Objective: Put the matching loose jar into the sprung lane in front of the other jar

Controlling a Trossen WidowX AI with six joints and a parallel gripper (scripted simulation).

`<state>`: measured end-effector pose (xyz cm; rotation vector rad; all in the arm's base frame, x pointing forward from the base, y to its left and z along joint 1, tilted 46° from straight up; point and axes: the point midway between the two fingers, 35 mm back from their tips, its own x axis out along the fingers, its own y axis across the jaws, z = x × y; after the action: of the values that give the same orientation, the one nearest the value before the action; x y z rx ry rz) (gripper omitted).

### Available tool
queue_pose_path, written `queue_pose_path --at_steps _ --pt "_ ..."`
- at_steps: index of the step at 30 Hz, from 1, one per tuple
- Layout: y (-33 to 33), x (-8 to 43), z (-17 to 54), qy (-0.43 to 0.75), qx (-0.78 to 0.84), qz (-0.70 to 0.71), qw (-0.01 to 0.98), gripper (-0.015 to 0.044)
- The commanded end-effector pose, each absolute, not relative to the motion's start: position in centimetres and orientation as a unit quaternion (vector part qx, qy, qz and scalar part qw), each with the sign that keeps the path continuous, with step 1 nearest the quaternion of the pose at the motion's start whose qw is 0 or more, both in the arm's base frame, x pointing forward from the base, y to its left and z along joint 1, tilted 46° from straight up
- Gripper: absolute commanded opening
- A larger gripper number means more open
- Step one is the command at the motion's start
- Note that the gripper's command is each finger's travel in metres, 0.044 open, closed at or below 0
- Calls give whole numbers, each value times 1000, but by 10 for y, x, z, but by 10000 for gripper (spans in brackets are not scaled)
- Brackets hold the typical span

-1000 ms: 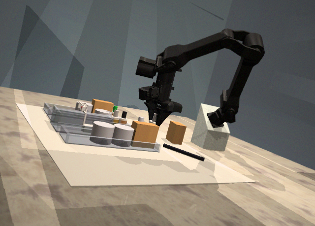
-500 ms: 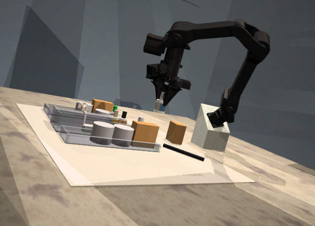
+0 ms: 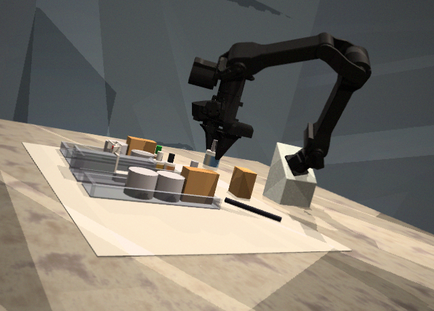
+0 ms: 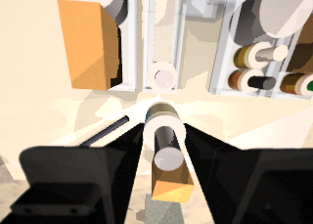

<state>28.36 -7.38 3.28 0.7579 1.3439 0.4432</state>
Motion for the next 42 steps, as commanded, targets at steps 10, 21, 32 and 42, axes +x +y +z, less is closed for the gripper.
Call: queue_pose_path --at_steps 10,21,32,42 --pt "-52 291 12 603 351 195 689 0" --pt "-52 293 11 603 351 195 689 0" --pt "-53 298 11 603 351 195 689 0" --pt "-54 302 11 603 351 195 690 0"
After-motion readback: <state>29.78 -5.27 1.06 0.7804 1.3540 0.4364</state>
